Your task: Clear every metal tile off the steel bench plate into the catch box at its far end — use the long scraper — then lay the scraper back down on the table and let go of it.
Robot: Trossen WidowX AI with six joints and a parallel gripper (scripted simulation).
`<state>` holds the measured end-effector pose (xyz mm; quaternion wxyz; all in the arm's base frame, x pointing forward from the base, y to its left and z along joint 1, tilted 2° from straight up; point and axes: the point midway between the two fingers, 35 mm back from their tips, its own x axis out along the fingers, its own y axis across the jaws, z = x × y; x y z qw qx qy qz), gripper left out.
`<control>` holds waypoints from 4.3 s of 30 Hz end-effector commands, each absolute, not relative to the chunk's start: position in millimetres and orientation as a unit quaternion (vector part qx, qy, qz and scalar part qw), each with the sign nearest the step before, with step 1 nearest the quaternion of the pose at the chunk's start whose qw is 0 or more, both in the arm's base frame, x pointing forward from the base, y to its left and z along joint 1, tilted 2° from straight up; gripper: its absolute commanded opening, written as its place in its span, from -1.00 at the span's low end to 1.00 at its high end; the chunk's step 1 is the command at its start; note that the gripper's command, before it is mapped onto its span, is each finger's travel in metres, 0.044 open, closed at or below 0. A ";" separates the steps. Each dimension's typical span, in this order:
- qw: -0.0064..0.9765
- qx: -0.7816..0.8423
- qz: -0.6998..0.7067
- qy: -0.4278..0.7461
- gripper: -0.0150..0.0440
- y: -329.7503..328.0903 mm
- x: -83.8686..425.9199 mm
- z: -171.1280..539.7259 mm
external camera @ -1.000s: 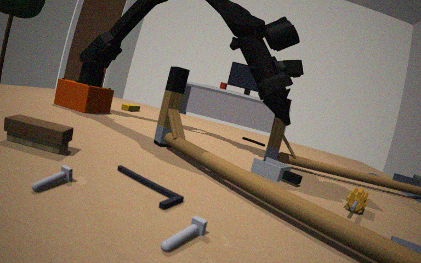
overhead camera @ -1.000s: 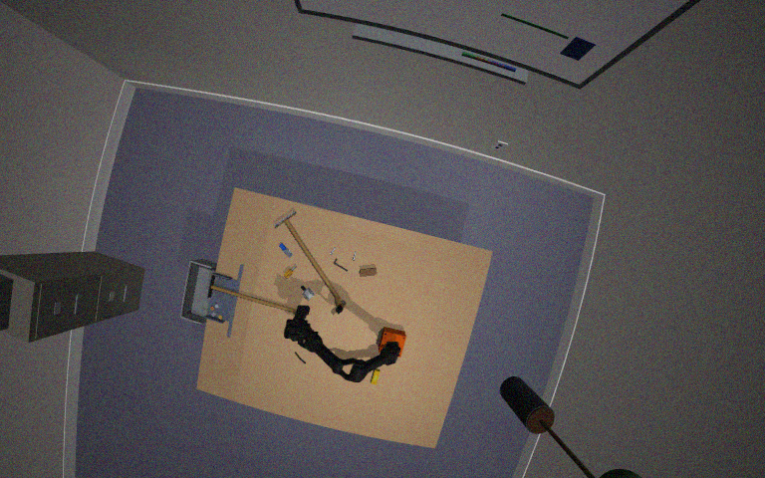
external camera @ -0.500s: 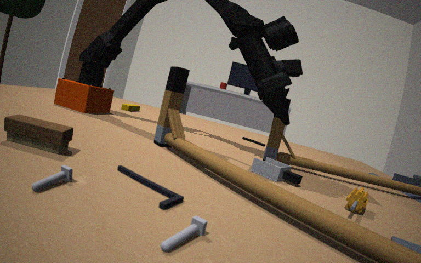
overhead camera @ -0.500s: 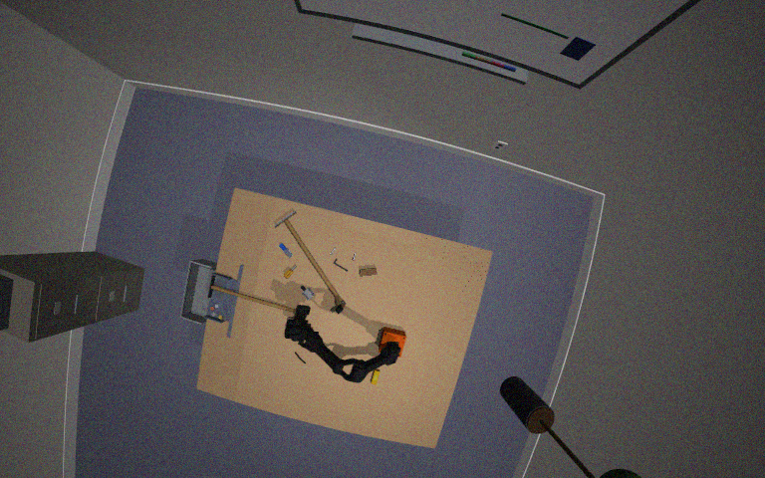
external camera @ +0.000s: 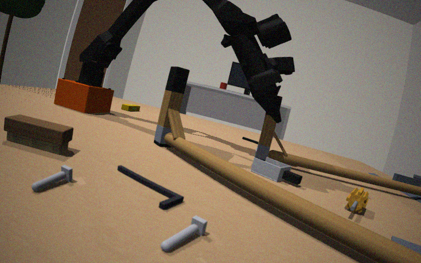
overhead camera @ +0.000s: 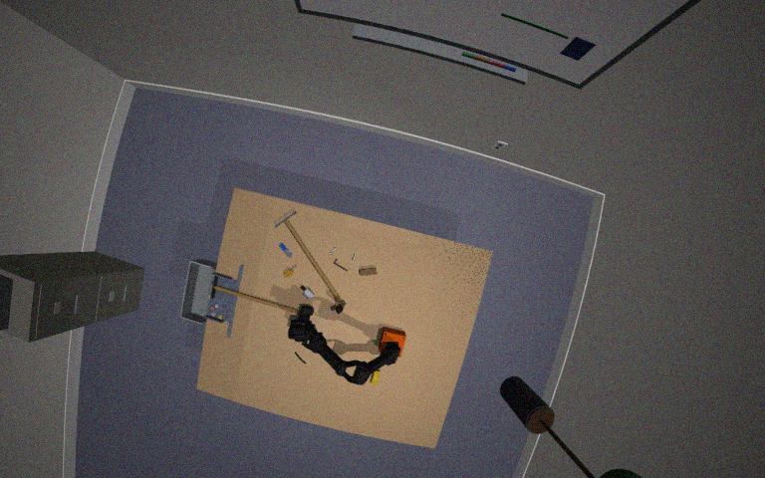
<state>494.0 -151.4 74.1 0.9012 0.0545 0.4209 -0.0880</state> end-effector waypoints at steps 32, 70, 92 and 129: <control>0.905 0.053 -0.088 0.414 -0.49 -146.0 450.6 85.8; 0.905 0.053 -0.088 0.413 -0.49 -137.5 401.0 84.4; 0.905 0.053 -0.088 0.413 -0.49 -130.5 372.0 80.3; 0.905 0.053 -0.089 0.412 -0.49 -114.9 324.2 68.1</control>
